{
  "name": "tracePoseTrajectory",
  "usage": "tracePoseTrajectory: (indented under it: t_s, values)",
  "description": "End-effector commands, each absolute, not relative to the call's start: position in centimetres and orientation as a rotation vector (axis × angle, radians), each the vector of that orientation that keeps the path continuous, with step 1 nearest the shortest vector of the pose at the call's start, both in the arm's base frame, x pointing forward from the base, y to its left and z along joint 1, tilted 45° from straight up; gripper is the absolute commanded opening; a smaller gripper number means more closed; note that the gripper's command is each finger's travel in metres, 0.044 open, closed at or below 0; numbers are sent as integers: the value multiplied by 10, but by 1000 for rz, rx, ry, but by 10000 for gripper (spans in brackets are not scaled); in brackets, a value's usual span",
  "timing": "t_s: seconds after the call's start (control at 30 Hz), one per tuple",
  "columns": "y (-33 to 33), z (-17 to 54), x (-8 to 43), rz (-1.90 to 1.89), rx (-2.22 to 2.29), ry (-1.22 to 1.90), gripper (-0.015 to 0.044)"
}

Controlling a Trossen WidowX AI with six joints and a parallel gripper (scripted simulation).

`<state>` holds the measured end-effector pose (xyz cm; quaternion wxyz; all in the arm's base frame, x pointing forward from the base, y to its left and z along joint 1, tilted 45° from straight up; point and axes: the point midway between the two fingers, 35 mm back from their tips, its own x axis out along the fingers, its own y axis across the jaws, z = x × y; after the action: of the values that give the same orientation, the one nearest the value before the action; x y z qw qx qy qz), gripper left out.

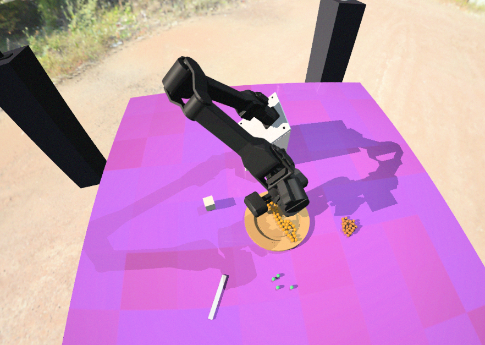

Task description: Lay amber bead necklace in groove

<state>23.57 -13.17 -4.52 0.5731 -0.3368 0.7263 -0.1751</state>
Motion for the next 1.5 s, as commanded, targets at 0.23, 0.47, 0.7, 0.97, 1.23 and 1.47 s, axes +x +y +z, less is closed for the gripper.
tracePoseTrajectory:
  t_s: [0.23, 0.47, 0.7, 0.97, 1.23, 1.47]
  values:
    - [-132, -45, 235, -414, -789, 1705, 440]
    - [-123, -38, 231, -354, -855, 1717, 335]
    - [-123, -23, 227, -46, -1102, 1813, 151]
    - [-124, -6, 222, 336, -1370, 1874, 120]
    - [-134, -15, 220, 336, -1370, 1874, 120]
    - [-134, -15, 223, 326, -1370, 1862, 120]
